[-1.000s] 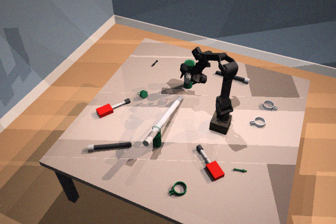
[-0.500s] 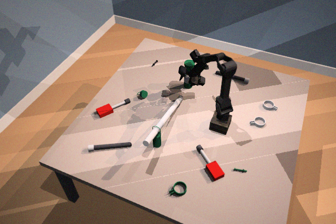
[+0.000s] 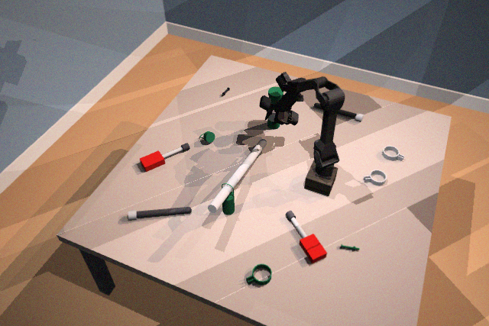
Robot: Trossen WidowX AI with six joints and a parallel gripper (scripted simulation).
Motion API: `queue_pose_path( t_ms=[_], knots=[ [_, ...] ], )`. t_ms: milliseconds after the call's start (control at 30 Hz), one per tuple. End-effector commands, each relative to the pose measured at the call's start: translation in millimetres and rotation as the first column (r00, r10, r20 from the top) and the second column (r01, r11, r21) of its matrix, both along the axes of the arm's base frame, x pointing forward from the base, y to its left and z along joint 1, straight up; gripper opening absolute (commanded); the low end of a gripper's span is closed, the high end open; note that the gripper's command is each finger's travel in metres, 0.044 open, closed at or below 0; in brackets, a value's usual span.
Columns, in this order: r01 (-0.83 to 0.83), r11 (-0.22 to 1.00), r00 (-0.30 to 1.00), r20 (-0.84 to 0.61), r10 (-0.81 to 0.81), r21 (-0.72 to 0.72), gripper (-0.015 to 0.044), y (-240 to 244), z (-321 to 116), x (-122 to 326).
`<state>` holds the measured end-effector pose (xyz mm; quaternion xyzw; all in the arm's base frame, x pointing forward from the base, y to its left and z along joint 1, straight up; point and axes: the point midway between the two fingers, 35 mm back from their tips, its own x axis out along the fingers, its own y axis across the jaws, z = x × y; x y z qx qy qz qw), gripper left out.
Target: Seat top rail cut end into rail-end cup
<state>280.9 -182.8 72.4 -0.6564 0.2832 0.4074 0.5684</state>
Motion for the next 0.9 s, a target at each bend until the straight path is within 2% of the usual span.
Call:
queue_pose_path(
  t_ms=[0,867],
  knots=[
    [0.024,1.0,1.0,-0.003,-0.024,-0.002,0.0,-0.6,-0.5,1.2],
    [0.224,0.975,0.975,0.003,-0.224,0.005,0.0,1.3,0.2,19.9]
  ],
)
